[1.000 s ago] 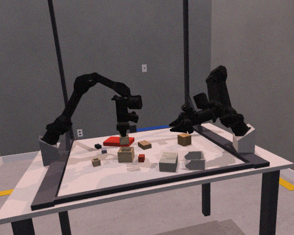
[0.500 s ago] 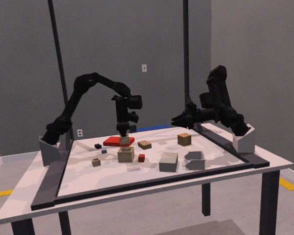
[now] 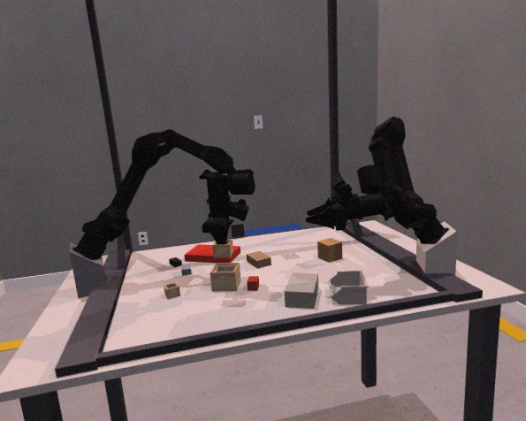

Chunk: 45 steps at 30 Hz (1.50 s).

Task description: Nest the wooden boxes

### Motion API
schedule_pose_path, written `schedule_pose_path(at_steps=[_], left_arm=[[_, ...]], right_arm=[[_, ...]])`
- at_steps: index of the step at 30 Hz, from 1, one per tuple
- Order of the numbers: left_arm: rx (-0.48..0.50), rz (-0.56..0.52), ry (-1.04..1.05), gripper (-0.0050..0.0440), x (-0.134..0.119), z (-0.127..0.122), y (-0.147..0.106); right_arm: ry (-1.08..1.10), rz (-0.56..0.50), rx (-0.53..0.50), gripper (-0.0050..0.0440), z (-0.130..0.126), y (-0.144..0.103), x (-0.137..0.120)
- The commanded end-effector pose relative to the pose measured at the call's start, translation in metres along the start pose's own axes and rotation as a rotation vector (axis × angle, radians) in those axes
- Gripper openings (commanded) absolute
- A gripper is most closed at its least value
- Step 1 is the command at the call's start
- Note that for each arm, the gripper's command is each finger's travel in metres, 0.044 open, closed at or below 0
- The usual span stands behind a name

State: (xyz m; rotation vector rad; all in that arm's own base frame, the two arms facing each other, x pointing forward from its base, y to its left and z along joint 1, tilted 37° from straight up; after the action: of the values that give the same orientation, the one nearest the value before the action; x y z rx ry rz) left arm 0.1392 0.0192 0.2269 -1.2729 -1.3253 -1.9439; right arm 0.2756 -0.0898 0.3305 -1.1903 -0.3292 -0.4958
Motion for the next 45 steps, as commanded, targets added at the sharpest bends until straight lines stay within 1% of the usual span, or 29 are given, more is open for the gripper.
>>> schedule_pose_path(at_steps=[1, 5, 7, 22, 24, 39, 41, 45], left_arm=[[-0.002, 0.000, -0.005, 0.0400, -0.0002, 0.0001, 0.0000], [-0.002, 0.000, -0.005, 0.0400, -0.0002, 0.0001, 0.0000], [-0.002, 0.000, -0.005, 0.0400, -0.0002, 0.0001, 0.0000], [-0.002, 0.000, -0.005, 0.0400, -0.0002, 0.0001, 0.0000], [-0.002, 0.000, -0.005, 0.0400, -0.0002, 0.0001, 0.0000], [-0.002, 0.000, -0.005, 0.0400, -0.0002, 0.0001, 0.0000], [-0.002, 0.000, -0.005, 0.0400, -0.0002, 0.0001, 0.0000], [-0.002, 0.000, -0.005, 0.0400, -0.0002, 0.0001, 0.0000]], right_arm=[[0.121, -0.032, -0.005, 0.0193, 0.0034, -0.0095, 0.0021], [0.260, -0.032, -0.003, 0.0193, 0.0034, -0.0095, 0.0021], [0.260, -0.032, -0.003, 0.0193, 0.0034, -0.0095, 0.0021], [0.787, -0.021, 0.002, 0.0193, 0.0019, -0.0062, 0.0010], [0.787, -0.021, 0.002, 0.0193, 0.0019, -0.0062, 0.0010], [1.308, -0.022, 0.008, 0.0193, 0.0020, -0.0064, 0.0010], [1.308, -0.022, 0.008, 0.0193, 0.0020, -0.0064, 0.0010], [1.447, -0.021, 0.010, 0.0193, 0.0020, -0.0064, 0.0010]])
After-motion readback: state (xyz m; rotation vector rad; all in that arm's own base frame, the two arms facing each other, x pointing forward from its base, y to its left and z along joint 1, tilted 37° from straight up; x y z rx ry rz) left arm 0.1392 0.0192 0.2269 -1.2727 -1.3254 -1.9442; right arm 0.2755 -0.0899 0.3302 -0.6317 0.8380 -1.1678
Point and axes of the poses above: on each arm, the point midway between the two fingers, 35 mm back from their tips, its own y axis out along the fingers, its own z axis across the jaws, x = y × z, the point moved 10 cm from there along -y, back along the fingers, and after that the axes turned 4 degrees about y, right-handed, at the moved point
